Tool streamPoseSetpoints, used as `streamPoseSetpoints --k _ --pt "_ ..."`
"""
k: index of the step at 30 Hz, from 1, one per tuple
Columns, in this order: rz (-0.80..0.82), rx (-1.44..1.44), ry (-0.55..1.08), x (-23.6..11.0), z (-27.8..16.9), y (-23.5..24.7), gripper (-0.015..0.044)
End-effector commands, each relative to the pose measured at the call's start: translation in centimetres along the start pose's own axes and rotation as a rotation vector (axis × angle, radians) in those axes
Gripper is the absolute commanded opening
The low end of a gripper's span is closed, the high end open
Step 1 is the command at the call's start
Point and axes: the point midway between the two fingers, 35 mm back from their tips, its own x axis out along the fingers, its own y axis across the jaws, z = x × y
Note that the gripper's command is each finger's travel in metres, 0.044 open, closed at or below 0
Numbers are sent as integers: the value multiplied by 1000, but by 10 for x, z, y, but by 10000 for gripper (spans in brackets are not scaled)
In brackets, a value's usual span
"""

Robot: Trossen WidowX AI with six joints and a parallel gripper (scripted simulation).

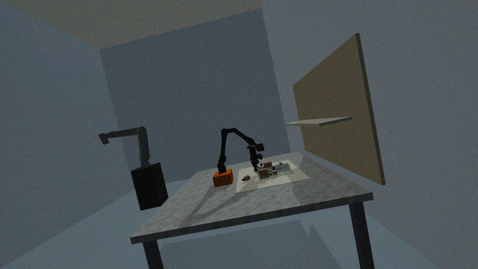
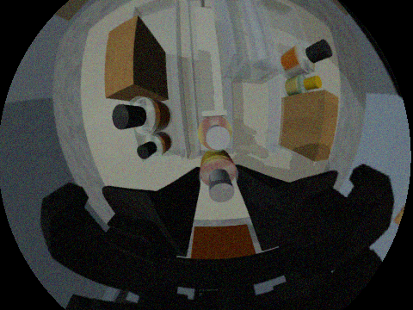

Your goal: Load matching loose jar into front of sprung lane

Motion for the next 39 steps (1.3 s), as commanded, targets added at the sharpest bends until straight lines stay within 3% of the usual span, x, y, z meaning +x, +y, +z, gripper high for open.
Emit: streamPoseSetpoints --k 1,39 --pt "3 4 -39 -4 13 1 0" --pt "3 4 -40 -9 27 1 0"
